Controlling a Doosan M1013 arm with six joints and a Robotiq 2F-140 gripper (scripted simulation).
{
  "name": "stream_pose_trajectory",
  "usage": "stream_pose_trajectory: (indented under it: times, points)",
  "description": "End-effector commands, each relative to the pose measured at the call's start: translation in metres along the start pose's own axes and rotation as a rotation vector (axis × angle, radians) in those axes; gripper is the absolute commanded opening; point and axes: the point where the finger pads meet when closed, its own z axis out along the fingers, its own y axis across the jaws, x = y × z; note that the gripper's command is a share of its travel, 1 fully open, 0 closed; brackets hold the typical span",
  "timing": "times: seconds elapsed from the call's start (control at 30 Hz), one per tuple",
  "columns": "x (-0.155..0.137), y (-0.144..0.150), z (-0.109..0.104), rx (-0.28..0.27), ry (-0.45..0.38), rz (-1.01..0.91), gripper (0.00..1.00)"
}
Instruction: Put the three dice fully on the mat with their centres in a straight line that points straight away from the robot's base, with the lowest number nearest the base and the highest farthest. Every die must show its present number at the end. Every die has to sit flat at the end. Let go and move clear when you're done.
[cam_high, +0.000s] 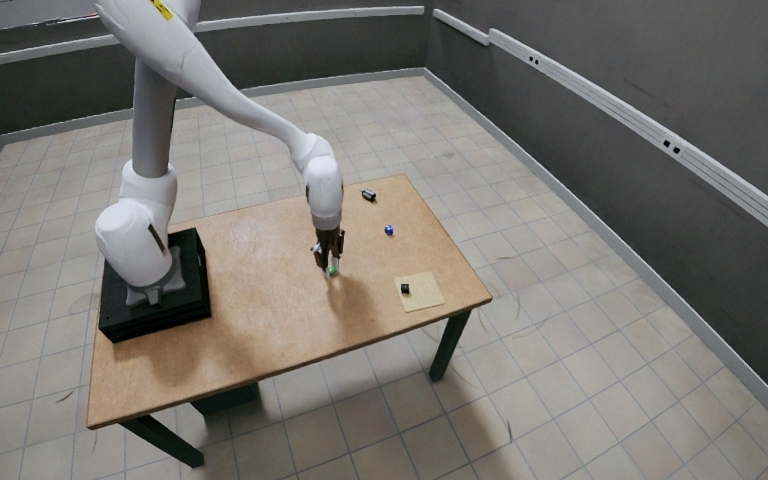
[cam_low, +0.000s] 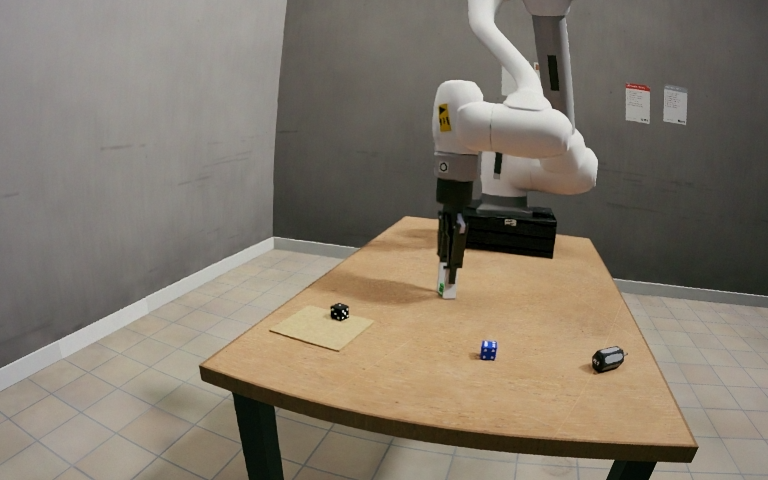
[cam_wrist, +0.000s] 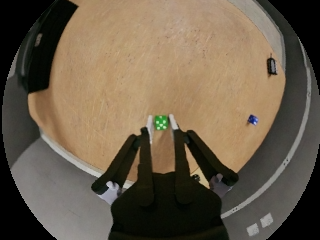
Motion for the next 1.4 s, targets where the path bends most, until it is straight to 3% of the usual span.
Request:
stream_pose_trajectory:
  times: [0.0, 1.03, 1.07, 1.37]
  points:
    - [-0.0002, 0.0004, -0.0005, -0.001, 0.000, 0.000, 0.32]
    - [-0.0002, 0.0004, -0.0005, -0.001, 0.000, 0.000, 0.32]
    - [-0.0002, 0.0004, -0.0005, -0.001, 0.000, 0.000, 0.21]
    - [-0.0002, 0.0004, -0.0005, -0.001, 0.000, 0.000, 0.21]
